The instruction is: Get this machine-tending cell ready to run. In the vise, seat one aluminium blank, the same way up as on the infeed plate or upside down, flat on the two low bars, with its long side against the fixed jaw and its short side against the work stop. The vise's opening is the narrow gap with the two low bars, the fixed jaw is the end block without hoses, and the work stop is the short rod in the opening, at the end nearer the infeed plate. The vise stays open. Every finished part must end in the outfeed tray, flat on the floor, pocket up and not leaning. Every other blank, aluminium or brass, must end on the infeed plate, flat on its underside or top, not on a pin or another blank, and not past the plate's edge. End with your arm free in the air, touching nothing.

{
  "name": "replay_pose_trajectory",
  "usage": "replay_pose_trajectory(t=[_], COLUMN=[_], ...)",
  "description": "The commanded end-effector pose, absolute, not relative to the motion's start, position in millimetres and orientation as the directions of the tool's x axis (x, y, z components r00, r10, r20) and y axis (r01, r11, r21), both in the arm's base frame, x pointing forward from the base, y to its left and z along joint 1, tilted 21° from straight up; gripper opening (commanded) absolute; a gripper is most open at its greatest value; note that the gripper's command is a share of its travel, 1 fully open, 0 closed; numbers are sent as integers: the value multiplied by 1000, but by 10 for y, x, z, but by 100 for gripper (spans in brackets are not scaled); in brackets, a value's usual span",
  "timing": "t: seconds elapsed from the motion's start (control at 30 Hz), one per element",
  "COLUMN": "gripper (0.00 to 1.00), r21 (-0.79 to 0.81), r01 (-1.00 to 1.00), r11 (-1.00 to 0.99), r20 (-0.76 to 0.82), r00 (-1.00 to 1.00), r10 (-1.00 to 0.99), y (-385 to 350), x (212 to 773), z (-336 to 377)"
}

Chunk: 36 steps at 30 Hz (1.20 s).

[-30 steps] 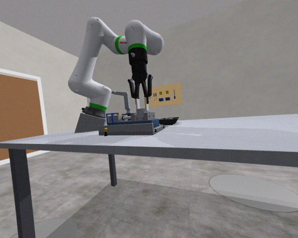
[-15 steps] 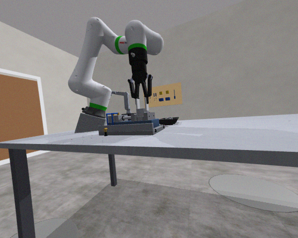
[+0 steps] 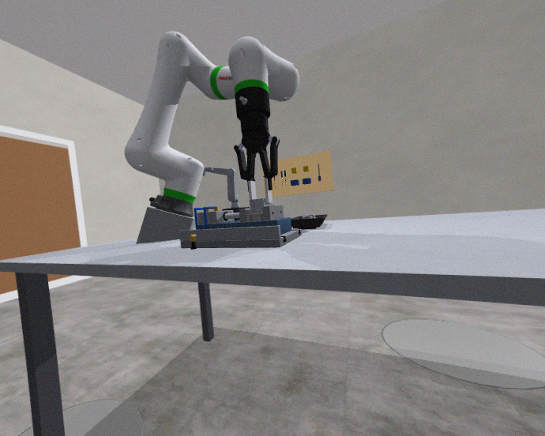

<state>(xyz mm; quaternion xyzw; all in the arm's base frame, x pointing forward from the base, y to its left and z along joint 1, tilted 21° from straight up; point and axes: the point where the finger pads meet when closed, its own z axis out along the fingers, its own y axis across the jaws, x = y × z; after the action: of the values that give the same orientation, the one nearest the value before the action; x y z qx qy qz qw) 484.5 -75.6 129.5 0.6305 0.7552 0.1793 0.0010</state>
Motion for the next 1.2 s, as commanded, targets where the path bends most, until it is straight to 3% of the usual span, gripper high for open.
replay_pose_trajectory(t=[0.0, 1.17], gripper=[0, 0], r21=[272, 272], r01=[952, 952], r11=[141, 141], r20=[224, 224], r00=[-205, -205], r10=[953, 953], y=[-752, -712], x=[4847, 4853], z=[1299, 1312])
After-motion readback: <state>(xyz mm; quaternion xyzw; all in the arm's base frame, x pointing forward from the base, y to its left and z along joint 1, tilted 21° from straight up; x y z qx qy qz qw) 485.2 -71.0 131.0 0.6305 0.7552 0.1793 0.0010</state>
